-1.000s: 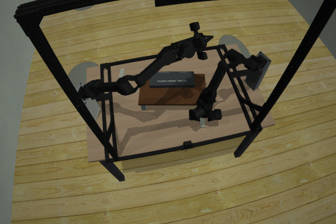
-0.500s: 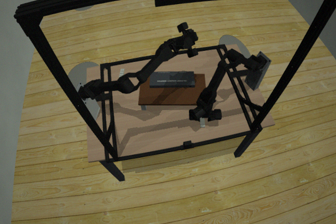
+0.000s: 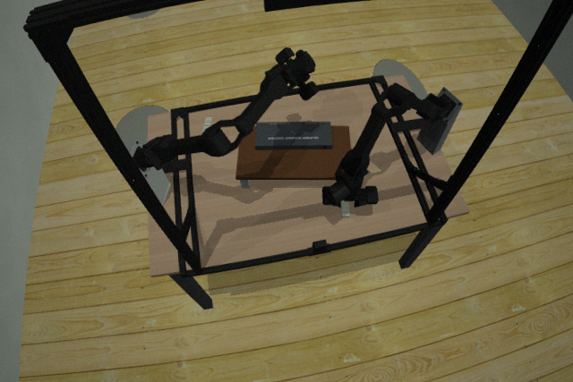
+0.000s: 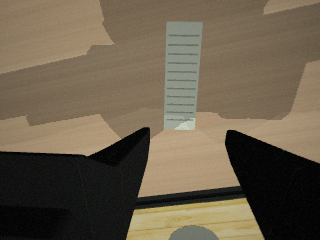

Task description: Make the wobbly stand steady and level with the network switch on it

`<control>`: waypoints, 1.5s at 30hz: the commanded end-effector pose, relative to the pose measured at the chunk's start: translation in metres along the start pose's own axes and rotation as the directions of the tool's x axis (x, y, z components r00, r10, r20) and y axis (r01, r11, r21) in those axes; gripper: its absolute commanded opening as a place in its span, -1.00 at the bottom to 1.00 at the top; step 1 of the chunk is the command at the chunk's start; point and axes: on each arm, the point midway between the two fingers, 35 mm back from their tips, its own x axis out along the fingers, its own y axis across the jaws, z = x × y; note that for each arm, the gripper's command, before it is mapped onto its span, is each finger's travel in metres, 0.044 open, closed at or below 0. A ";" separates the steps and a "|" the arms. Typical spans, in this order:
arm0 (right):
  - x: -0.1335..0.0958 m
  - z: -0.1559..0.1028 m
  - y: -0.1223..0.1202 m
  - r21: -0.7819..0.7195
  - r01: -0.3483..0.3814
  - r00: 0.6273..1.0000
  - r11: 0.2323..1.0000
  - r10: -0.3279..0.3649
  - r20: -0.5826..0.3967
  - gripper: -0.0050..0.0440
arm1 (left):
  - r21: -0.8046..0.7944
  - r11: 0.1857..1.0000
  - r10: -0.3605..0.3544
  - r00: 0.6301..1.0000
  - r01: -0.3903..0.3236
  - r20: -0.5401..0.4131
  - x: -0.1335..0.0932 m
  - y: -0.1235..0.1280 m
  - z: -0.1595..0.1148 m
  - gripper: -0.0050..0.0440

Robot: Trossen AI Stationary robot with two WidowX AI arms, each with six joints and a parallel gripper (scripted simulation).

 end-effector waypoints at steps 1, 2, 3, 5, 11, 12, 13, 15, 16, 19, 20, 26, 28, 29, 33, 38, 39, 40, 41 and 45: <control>0.000 0.000 0.000 0.000 0.000 1.000 1.000 0.000 0.000 0.19 | -0.167 0.986 -0.019 0.980 -0.015 -0.199 0.013 0.021 -0.064 -0.80; 0.000 0.000 0.000 0.000 0.000 1.000 1.000 0.000 0.000 0.19 | -0.210 0.978 -0.028 0.970 -0.024 -0.243 0.014 0.024 -0.078 -0.80; 0.000 0.000 0.000 0.000 0.000 1.000 1.000 0.000 0.000 0.19 | -0.249 0.968 -0.039 0.958 -0.034 -0.283 0.014 0.027 -0.092 -0.80; 0.000 0.000 0.000 0.000 0.000 1.000 1.000 0.000 0.000 0.19 | -0.324 0.944 -0.063 0.933 -0.060 -0.355 0.013 0.031 -0.120 -0.80; 0.000 0.000 0.000 0.000 0.000 1.000 1.000 0.000 0.000 0.19 | -0.334 0.940 -0.067 0.928 -0.064 -0.367 0.013 0.031 -0.120 -0.80; 0.000 0.000 0.000 0.000 0.000 1.000 1.000 0.000 0.000 0.19 | -0.337 0.939 -0.061 0.928 -0.072 -0.368 0.012 0.031 -0.120 -0.80; 0.000 0.000 0.000 0.000 0.000 1.000 1.000 0.000 0.000 0.19 | -0.380 0.921 -0.078 0.910 -0.091 -0.408 0.011 0.032 -0.135 -0.80; 0.000 0.000 0.000 0.000 0.000 1.000 1.000 0.000 0.000 0.19 | -0.461 0.877 -0.119 0.868 -0.136 -0.482 0.007 0.034 -0.163 -0.80; 0.000 0.000 0.000 0.000 0.000 1.000 1.000 0.000 0.000 0.19 | -0.498 0.852 -0.141 0.846 -0.161 -0.514 0.004 0.035 -0.176 -0.80; 0.000 0.000 0.000 0.000 0.000 1.000 1.000 0.000 0.000 0.19 | -0.591 0.770 -0.207 0.781 -0.241 -0.589 -0.007 0.033 -0.214 -0.80; 0.000 0.000 0.000 0.000 0.000 1.000 1.000 0.000 0.000 0.19 | -0.616 0.741 -0.229 0.761 -0.268 -0.607 -0.011 0.032 -0.225 -0.80; 0.000 0.000 0.000 0.000 0.000 1.000 1.000 0.000 0.000 0.19 | -0.674 0.649 -0.297 0.699 -0.352 -0.651 -0.021 0.028 -0.247 -0.80; 0.000 0.000 0.000 0.000 0.000 1.000 1.000 0.000 0.000 0.19 | -0.674 0.649 -0.297 0.699 -0.352 -0.651 -0.021 0.028 -0.247 -0.80; 0.000 0.000 0.000 0.000 0.000 1.000 1.000 0.000 0.000 0.19 | -0.656 0.680 -0.266 0.723 -0.328 -0.638 -0.017 0.029 -0.237 -0.80; 0.000 0.000 0.000 0.000 0.000 1.000 1.000 0.000 0.000 0.19 | -0.684 0.627 -0.308 0.687 -0.374 -0.658 -0.024 0.027 -0.252 -0.80; 0.000 0.000 0.000 0.000 0.000 1.000 1.000 0.000 0.000 0.19 | -0.711 0.554 -0.360 0.645 -0.433 -0.674 -0.032 0.023 -0.268 -0.80; 0.000 0.000 0.000 0.000 0.000 1.000 1.000 0.000 0.000 0.19 | -0.715 0.539 -0.371 0.637 -0.445 -0.676 -0.034 0.022 -0.271 -0.80; 0.000 0.000 0.000 0.000 0.000 1.000 1.000 0.000 0.000 0.19 | -0.715 0.539 -0.371 0.637 -0.445 -0.676 -0.034 0.022 -0.271 -0.80; 0.000 0.000 0.000 0.000 0.000 1.000 1.000 0.000 0.000 0.19 | -0.715 0.539 -0.371 0.637 -0.445 -0.676 -0.034 0.022 -0.271 -0.80; 0.000 0.000 0.000 0.000 0.000 1.000 1.000 0.000 0.000 0.19 | -0.715 0.539 -0.371 0.637 -0.445 -0.676 -0.034 0.022 -0.271 -0.80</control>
